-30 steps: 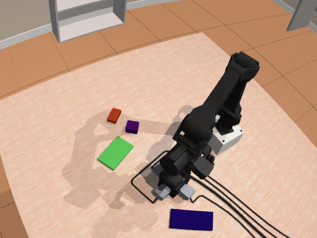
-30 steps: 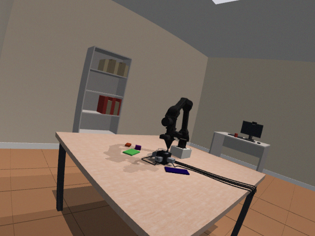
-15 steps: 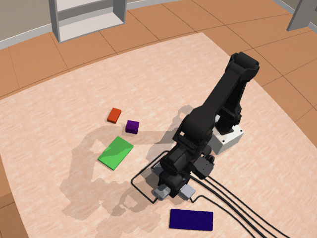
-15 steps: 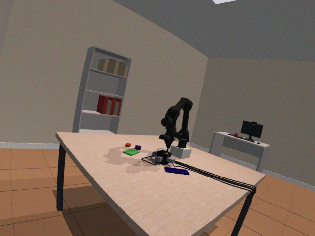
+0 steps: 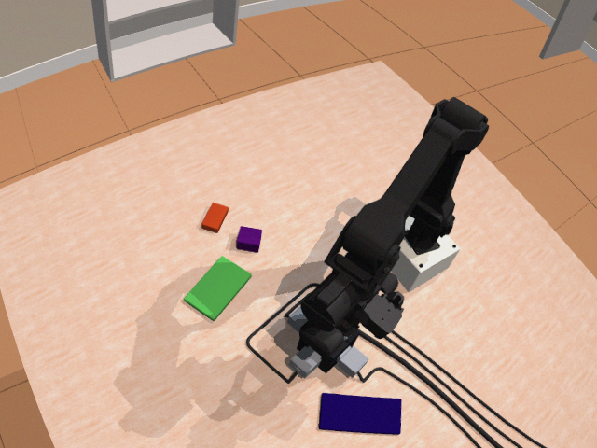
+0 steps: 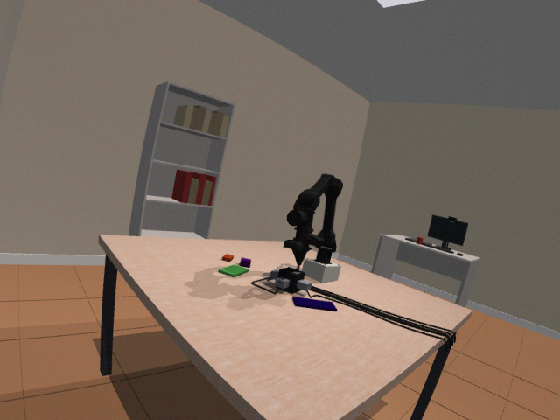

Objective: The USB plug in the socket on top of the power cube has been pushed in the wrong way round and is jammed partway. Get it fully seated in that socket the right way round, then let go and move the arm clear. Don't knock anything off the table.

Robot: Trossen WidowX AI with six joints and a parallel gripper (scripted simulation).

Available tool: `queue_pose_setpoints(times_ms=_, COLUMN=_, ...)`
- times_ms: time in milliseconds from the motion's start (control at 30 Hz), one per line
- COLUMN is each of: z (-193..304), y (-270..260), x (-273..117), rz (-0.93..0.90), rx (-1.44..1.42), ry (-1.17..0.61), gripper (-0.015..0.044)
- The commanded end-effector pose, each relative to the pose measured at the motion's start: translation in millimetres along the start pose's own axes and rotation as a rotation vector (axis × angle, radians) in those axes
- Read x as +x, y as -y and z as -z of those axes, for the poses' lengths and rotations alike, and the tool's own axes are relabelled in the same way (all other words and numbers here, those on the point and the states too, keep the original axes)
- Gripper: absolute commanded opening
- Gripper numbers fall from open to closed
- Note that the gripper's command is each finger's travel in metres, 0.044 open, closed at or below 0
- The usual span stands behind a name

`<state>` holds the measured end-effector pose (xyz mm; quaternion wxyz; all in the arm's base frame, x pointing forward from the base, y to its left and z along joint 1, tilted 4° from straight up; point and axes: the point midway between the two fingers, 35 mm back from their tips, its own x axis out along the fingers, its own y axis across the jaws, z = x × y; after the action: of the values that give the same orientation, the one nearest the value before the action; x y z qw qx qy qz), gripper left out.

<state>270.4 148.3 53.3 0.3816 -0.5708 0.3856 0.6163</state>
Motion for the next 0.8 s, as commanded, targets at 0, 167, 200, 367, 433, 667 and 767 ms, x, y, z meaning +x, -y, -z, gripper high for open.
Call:
queue_pose_setpoints(times_ms=0, z=-0.2, y=0.4, x=0.7, rz=0.002, rx=-0.004, ry=0.002, gripper=0.0)
queue_pose_setpoints(times_ms=167, z=-0.1, y=0.4, x=1.3, rz=0.002, rx=-0.004, ry=0.002, gripper=0.0)
queue_pose_setpoints(times_ms=200, z=-0.1, y=0.4, x=1.4, rz=0.002, rx=-0.004, ry=0.002, gripper=0.0)
queue_pose_setpoints(times_ms=367, z=-0.1, y=0.4, x=2.0, rz=0.002, rx=-0.004, ry=0.002, gripper=0.0)
queue_pose_setpoints(times_ms=433, z=-0.1, y=0.4, x=2.3, rz=0.002, rx=-0.004, ry=0.002, gripper=0.0)
queue_pose_setpoints(times_ms=667, z=0.0, y=0.4, x=3.1, rz=0.002, rx=-0.004, ry=0.002, gripper=0.0)
queue_pose_setpoints(times_ms=767, z=0.1, y=0.4, x=3.5, rz=0.002, rx=-0.004, ry=0.002, gripper=0.0)
